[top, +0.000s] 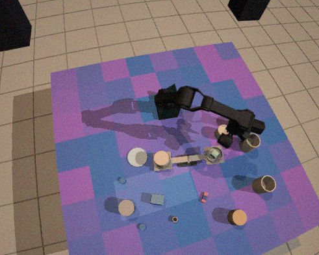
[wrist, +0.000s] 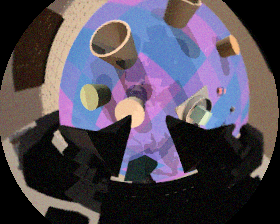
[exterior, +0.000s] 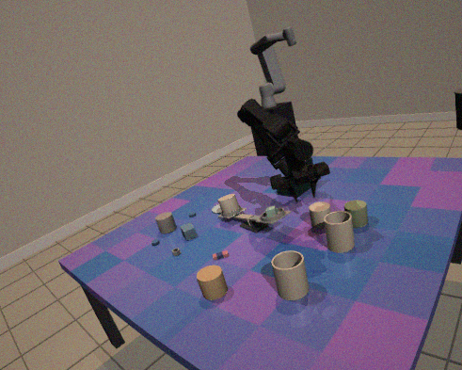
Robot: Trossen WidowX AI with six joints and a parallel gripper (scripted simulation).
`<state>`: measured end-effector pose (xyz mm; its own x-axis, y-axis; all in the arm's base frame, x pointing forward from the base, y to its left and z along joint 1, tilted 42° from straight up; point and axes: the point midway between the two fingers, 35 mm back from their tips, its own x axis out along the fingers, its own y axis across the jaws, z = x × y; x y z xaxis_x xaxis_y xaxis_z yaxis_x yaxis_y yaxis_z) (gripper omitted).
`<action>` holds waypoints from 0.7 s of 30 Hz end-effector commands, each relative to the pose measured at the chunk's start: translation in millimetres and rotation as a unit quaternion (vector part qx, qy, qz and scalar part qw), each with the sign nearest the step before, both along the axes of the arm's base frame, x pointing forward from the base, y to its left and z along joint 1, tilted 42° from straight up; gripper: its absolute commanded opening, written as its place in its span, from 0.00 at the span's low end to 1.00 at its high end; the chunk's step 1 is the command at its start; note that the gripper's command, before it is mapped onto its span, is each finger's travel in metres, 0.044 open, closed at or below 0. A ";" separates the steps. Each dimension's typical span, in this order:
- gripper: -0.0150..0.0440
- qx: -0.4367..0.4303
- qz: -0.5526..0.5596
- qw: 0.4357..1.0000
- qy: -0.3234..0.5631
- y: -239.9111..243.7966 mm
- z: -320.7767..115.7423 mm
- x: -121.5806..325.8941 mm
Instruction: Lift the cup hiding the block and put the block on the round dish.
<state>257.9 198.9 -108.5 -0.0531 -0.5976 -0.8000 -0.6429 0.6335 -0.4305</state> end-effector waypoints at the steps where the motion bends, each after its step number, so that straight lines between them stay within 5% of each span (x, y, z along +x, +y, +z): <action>1: 0.69 -0.008 -0.067 0.996 -0.052 -4.9 6.9 9.3; 21: 0.69 -0.034 -0.327 0.907 -0.263 -22.5 35.8 40.1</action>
